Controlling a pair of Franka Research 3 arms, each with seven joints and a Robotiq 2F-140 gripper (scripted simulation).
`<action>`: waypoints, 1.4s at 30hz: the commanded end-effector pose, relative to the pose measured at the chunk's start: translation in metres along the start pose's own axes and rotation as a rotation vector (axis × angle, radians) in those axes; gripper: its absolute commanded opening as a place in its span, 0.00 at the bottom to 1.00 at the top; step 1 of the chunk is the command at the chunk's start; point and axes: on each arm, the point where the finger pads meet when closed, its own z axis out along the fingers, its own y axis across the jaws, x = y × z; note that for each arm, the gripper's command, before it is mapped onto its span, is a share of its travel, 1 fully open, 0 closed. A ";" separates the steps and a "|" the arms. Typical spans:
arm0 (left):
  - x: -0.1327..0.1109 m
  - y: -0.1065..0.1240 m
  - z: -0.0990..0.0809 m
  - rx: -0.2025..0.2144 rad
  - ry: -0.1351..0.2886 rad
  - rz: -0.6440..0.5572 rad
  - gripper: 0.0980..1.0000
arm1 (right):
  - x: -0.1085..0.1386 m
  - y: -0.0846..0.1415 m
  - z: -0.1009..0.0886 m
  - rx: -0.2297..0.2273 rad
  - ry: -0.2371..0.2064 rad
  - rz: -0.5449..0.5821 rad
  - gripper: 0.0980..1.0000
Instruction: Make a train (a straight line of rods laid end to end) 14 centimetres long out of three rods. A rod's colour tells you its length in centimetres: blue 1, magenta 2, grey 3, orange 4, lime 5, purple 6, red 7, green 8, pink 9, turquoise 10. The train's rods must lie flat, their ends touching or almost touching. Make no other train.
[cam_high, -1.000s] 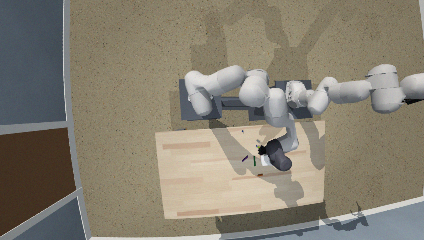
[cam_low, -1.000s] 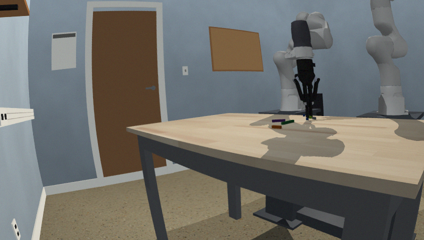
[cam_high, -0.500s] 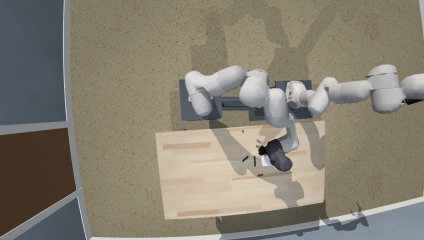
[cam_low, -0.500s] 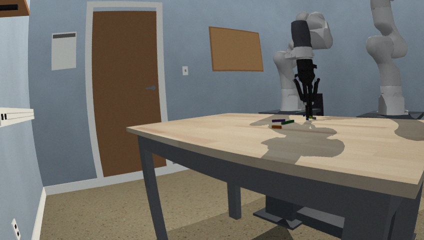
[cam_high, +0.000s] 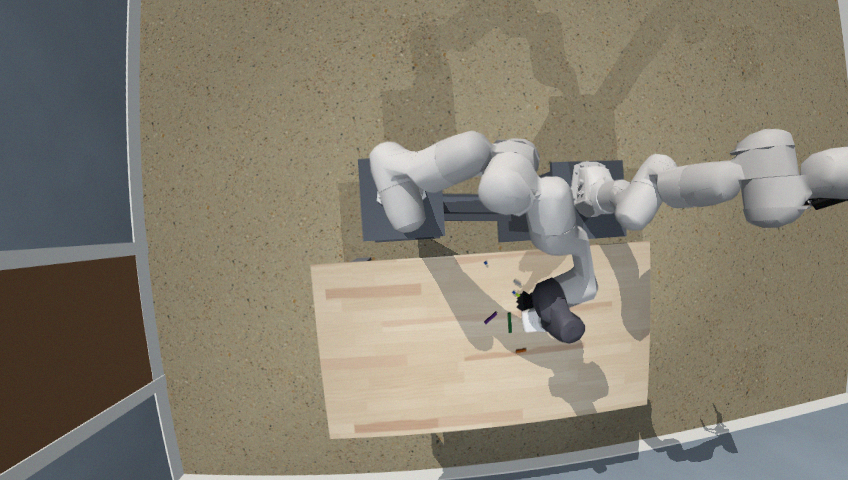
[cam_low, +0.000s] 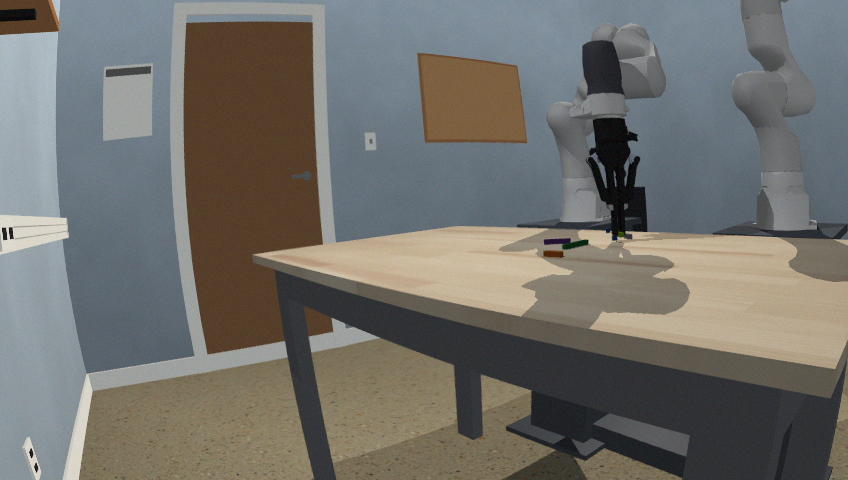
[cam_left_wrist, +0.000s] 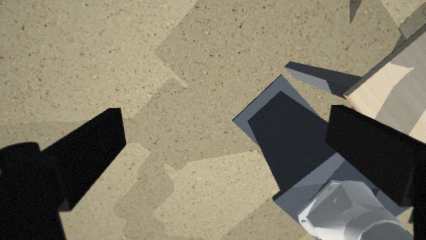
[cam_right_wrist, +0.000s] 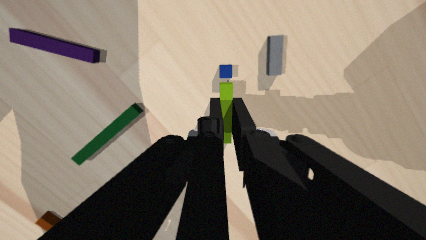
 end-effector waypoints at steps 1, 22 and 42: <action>-0.002 0.000 0.000 0.001 -0.005 0.003 1.00 | -0.001 0.000 -0.001 0.000 -0.003 -0.006 0.03; -0.002 0.000 0.000 0.001 -0.005 0.003 1.00 | -0.001 0.000 0.004 0.000 -0.003 -0.006 0.03; -0.002 0.000 0.000 0.001 -0.005 0.003 1.00 | -0.001 0.000 0.009 0.000 -0.003 -0.006 0.03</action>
